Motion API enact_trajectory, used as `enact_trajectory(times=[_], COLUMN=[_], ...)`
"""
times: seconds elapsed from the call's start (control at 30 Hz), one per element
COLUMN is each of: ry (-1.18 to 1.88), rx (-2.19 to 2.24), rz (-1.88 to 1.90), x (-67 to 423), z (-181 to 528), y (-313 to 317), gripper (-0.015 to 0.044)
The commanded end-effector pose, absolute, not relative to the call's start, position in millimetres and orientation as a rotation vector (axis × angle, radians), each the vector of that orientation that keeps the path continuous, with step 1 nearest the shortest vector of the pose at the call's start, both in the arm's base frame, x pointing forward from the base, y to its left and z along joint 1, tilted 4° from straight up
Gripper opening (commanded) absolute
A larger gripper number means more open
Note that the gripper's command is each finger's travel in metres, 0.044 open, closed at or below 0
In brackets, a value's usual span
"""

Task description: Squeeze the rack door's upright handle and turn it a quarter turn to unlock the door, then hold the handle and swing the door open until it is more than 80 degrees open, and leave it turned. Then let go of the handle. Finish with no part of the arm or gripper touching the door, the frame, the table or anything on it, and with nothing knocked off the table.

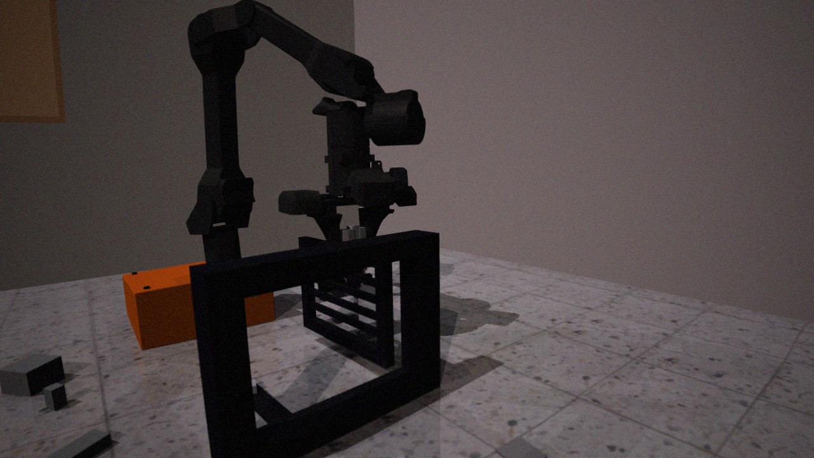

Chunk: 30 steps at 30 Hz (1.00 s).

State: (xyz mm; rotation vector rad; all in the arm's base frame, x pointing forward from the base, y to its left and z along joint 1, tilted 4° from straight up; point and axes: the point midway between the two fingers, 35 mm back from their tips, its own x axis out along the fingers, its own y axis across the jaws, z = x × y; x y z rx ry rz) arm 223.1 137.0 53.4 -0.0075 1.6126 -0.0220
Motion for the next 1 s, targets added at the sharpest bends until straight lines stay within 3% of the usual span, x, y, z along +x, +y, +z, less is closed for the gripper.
enact_trajectory(times=[0.0,0.97], ry=[1.611,1.611], rx=[-0.002,-0.002], rz=[-0.027,-0.027], x=[223.8,227.2], z=[53.5,93.4], y=[137.1,139.1], gripper=[0.0283,0.0293])
